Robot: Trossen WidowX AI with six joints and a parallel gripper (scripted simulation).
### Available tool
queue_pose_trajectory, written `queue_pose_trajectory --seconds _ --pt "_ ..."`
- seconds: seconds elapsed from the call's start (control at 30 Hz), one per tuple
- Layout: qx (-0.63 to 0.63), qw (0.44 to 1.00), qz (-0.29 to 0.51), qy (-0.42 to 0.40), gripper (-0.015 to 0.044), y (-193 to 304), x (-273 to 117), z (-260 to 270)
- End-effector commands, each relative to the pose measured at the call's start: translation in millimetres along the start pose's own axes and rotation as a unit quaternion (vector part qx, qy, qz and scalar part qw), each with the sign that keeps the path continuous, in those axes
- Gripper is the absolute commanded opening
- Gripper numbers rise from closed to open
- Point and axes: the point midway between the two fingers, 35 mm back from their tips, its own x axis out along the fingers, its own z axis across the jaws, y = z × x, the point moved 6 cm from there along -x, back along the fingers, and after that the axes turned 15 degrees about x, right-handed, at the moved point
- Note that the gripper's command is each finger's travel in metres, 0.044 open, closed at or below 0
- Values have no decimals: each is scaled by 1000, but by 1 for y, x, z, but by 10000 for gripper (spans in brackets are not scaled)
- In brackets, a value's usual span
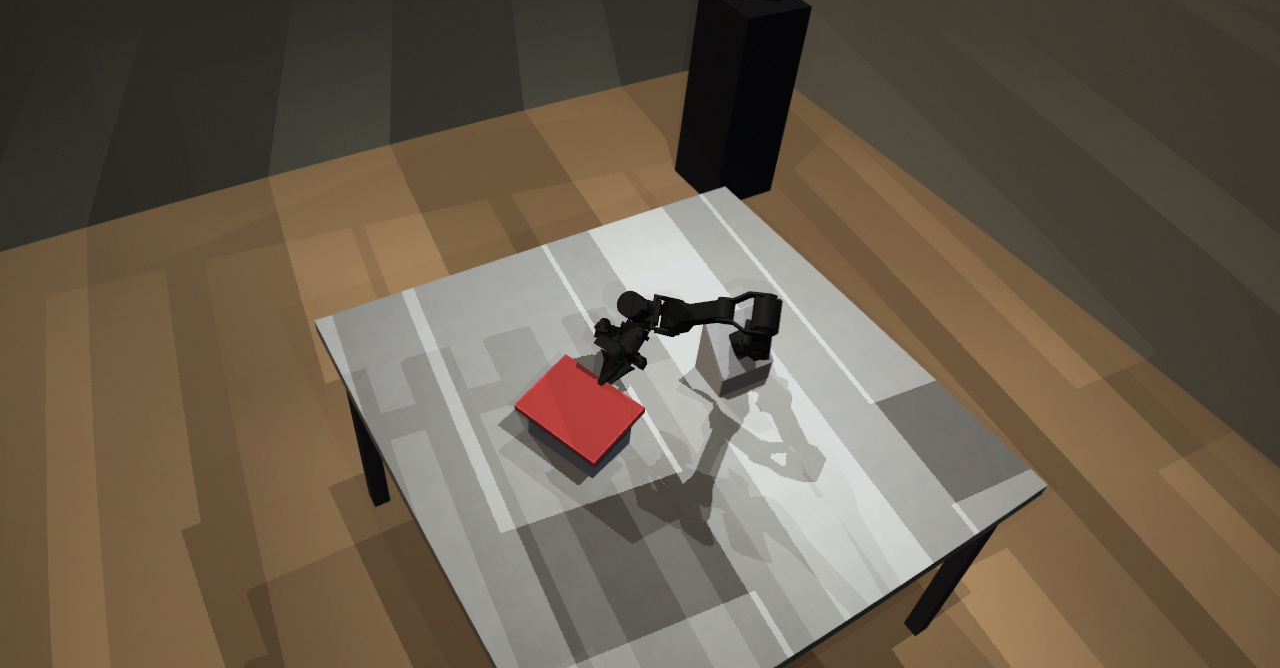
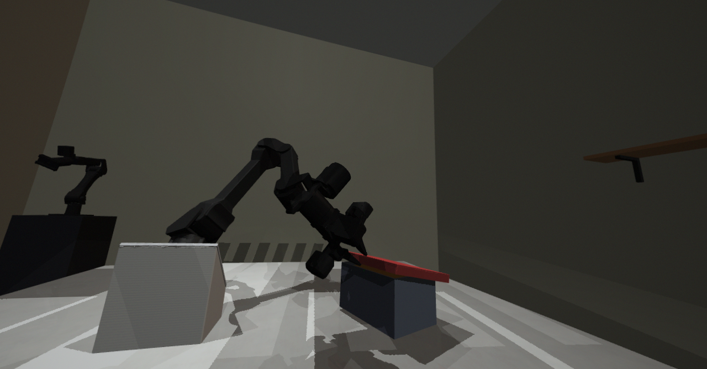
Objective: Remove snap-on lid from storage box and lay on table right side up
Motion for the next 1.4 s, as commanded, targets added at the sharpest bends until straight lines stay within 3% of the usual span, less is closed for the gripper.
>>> queue_pose_trajectory --seconds 0.0,1.37 --pt "-4 1000 1 -3 0 1 -3 8" --pt "-5 1000 1 -3 0 16 -19 63"
